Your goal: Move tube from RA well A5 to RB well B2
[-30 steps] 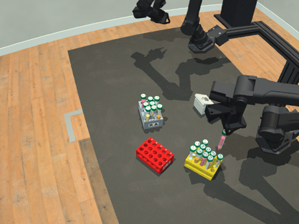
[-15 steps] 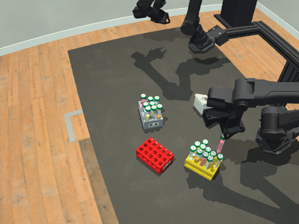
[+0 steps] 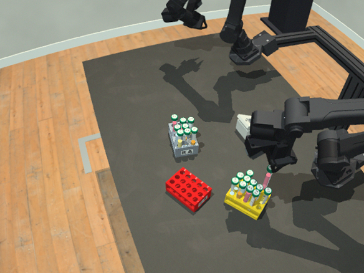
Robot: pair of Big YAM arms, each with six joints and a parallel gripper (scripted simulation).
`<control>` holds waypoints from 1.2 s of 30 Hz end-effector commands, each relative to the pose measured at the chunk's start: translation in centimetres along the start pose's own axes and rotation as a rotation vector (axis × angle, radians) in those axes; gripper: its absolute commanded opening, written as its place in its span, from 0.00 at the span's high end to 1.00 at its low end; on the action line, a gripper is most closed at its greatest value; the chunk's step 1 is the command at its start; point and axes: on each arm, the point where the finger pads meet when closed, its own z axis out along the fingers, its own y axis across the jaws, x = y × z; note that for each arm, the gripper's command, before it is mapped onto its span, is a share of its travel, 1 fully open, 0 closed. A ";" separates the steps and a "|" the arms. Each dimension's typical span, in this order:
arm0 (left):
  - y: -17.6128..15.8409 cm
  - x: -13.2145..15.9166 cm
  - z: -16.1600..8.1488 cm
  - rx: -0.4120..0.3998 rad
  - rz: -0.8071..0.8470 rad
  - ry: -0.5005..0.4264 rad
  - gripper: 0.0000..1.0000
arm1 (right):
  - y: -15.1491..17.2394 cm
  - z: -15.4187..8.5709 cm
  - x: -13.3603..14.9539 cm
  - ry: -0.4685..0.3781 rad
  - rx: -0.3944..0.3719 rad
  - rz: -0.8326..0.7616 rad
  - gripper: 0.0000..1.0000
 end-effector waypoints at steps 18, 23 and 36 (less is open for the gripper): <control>-0.1 -1.8 -1.4 0.017 -0.005 -0.039 1.00 | 0.7 -0.5 -0.2 0.003 -0.015 0.010 0.70; -0.2 -3.1 -2.1 0.024 -0.013 -0.062 1.00 | 0.7 -0.5 -0.2 0.003 -0.015 0.010 0.70; -1.1 -3.7 -2.3 0.029 -0.016 -0.066 1.00 | 0.7 -0.5 -0.2 0.003 -0.015 0.010 0.70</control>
